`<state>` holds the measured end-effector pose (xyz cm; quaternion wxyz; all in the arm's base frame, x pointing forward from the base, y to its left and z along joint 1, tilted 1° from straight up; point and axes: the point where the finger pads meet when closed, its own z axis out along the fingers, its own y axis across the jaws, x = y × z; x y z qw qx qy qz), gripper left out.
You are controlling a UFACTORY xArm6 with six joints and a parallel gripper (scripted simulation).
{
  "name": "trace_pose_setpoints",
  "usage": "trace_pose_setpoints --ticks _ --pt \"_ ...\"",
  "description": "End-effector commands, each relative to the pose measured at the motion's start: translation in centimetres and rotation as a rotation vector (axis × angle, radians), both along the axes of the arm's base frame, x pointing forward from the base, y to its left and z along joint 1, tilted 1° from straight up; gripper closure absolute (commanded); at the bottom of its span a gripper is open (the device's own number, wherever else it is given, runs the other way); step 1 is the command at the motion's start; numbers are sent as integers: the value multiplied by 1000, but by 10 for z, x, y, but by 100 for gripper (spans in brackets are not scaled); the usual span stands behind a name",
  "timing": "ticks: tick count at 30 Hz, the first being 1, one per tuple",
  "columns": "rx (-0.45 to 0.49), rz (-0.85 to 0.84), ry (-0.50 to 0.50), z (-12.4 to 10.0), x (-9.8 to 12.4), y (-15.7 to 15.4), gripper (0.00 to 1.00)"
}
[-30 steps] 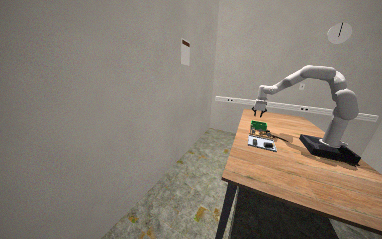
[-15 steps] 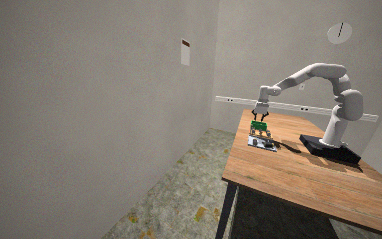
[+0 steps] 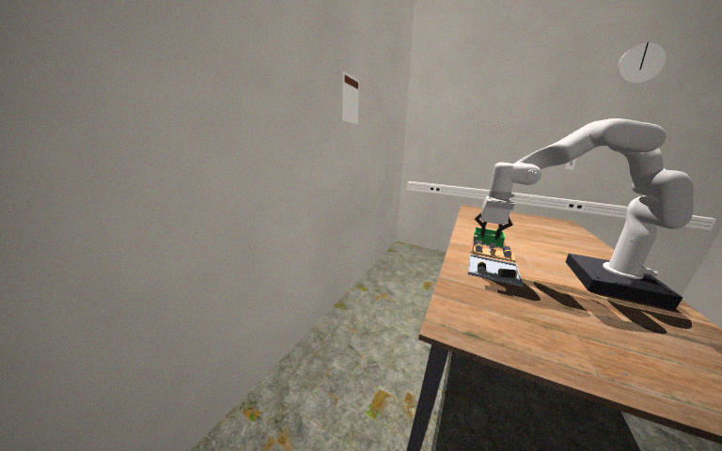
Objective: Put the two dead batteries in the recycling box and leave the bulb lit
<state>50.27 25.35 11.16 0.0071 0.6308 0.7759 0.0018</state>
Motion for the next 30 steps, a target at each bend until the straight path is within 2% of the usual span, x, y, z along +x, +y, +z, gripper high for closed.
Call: trace_pose_setpoints --ticks 1,8,30 --pt "-4 -4 -2 1 -3 42 49" --pt "-4 -4 -2 1 -5 52 49" --pt "-4 -5 -2 1 -5 53 49"
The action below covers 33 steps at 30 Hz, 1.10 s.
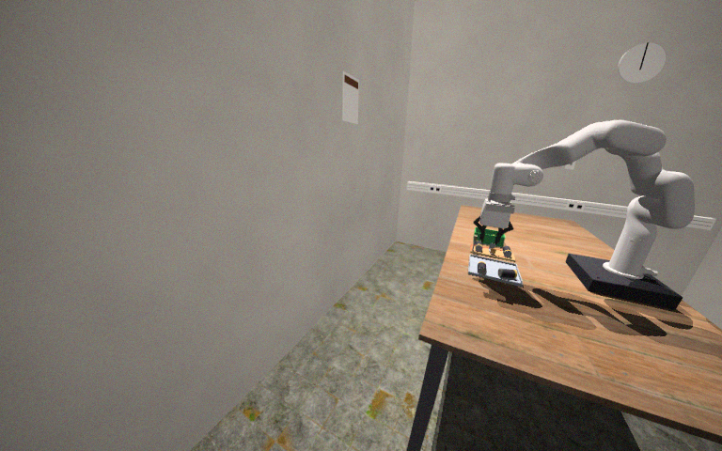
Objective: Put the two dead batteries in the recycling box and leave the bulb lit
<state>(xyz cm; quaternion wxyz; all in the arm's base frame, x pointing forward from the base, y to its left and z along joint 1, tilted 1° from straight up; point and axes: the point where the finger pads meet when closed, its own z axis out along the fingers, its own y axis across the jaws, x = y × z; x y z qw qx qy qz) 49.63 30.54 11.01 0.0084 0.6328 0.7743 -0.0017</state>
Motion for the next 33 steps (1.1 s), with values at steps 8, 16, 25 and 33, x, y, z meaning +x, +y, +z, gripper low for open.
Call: trace_pose_setpoints --ticks 8,16,25,33 --pt "3 0 -5 -36 2 0 49" --pt "3 0 -5 -76 2 0 49" --pt "3 0 -5 -76 2 0 49" --pt "3 0 -5 -76 4 1 49"
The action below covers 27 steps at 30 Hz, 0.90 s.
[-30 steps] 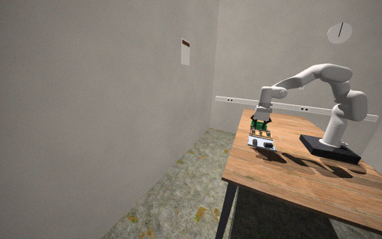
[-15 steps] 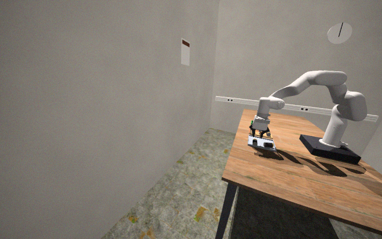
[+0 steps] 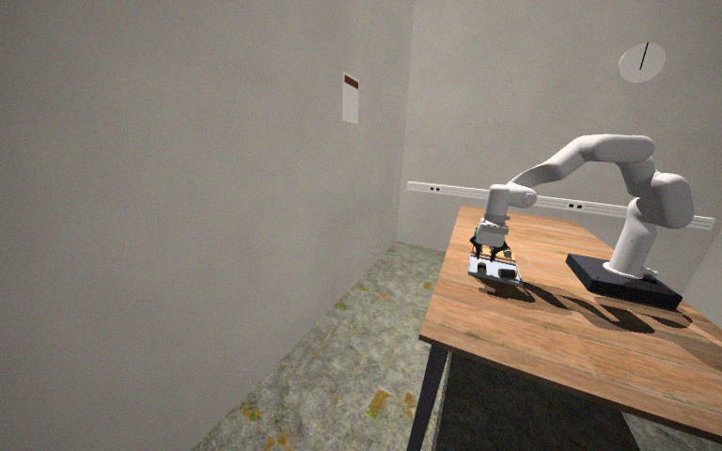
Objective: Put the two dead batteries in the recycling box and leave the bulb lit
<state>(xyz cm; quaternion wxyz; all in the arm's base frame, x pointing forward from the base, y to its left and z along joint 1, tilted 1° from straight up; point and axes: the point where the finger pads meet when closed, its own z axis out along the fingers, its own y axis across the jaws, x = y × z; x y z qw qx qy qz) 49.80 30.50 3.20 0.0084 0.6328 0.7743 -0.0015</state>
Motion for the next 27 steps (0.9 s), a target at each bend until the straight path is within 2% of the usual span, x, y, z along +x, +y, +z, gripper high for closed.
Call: trace_pose_setpoints --ticks 1,14,22,27 --pt "3 0 -4 2 2 1 49" --pt "3 0 -4 1 2 1 49" --pt "3 0 -4 -28 2 1 49" --pt "3 0 -4 -33 3 1 49"
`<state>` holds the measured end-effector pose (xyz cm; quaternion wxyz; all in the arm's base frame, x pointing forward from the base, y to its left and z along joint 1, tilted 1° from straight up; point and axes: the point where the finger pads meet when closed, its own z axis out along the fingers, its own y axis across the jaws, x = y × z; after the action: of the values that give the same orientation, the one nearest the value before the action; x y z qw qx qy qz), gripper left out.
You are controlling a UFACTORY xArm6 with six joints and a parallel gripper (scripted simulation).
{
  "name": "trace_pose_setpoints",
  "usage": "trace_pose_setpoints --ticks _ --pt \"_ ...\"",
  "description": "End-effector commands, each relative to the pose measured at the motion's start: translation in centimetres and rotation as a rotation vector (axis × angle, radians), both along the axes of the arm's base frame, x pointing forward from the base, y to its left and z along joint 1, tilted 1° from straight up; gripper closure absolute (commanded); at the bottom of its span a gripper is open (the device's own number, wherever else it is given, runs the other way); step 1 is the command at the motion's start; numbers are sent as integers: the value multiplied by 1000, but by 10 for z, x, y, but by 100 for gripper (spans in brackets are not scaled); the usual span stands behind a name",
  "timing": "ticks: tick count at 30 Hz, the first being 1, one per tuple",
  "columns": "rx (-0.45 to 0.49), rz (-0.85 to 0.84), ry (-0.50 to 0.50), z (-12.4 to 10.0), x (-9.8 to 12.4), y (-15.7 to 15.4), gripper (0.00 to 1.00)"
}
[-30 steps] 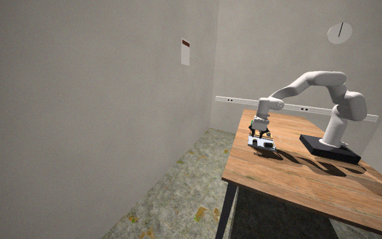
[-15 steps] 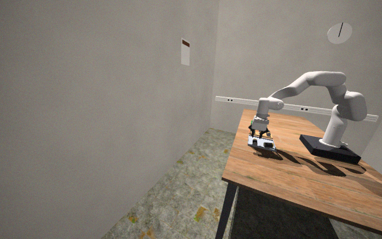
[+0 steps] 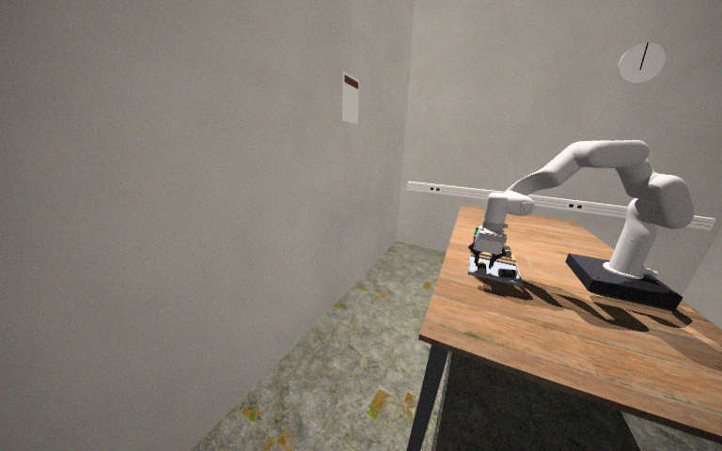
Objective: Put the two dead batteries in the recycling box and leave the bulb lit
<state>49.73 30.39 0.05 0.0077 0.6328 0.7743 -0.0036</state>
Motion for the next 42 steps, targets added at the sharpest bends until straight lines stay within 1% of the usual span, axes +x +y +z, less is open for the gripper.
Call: trace_pose_setpoints --ticks 1,6,12,22,23,42 --pt "5 0 -8 -1 3 2 49" --pt "5 0 -8 -3 3 2 49" --pt "5 0 -8 -11 3 2 49" --pt "5 0 -8 -11 3 2 49" --pt "5 0 -8 -11 3 2 72" --pt "5 0 -8 -11 3 2 72"
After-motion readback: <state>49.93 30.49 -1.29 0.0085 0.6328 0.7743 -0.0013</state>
